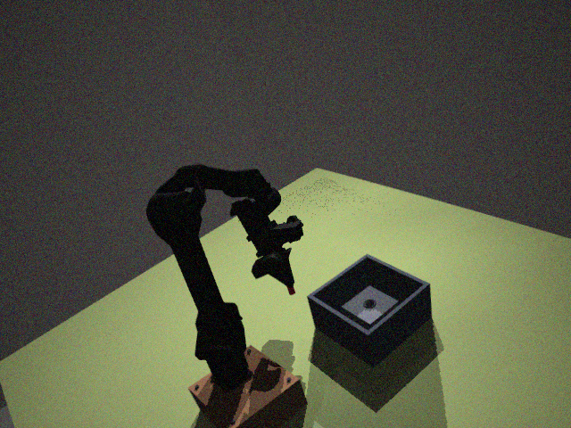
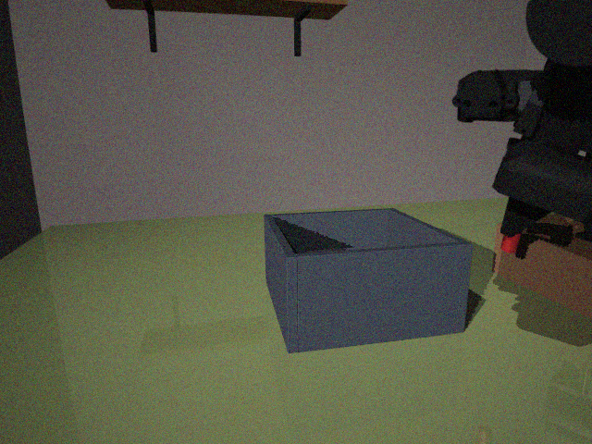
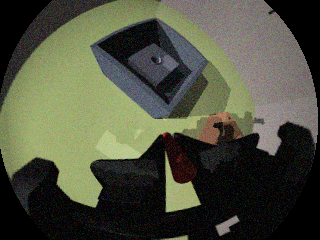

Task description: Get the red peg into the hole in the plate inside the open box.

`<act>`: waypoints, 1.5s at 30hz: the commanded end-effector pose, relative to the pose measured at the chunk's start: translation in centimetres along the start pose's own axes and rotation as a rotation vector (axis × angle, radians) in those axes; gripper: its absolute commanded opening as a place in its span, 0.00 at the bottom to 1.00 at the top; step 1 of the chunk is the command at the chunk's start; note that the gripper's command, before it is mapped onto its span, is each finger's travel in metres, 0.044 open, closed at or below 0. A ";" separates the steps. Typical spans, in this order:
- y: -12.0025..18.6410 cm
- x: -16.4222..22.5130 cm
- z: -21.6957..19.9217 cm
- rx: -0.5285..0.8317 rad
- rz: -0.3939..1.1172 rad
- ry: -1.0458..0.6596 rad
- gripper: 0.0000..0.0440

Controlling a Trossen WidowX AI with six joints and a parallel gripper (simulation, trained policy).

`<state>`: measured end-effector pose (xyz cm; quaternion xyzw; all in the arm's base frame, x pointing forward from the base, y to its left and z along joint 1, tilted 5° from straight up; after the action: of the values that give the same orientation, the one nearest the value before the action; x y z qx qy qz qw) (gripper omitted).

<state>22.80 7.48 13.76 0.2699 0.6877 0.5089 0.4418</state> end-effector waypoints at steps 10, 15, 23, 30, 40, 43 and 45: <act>0.1 -6.0 0.8 -0.017 -0.045 -0.150 0.00; -0.7 -8.3 1.0 -0.017 -0.051 -0.187 0.00; -2.7 -11.7 1.4 -0.018 -0.045 -0.212 0.00; -4.7 -14.0 1.8 -0.030 -0.018 -0.194 0.00; -8.0 -15.5 2.5 -0.057 0.035 -0.118 0.01; -9.1 -15.3 2.6 -0.056 0.064 -0.085 0.10; -9.7 -15.2 2.7 -0.055 0.082 -0.067 0.21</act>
<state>32.82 -6.81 10.41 0.3016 0.6444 0.5244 0.4677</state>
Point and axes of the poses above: the point midway between the two fingers, 35 mm back from their tips, its own y axis back along the fingers, its own z axis across the jaws, x = y × z, the point moved 4 cm from there along y, back along the fingers, and after that the axes turned 14 degrees about -y, right-handed, at the moved point
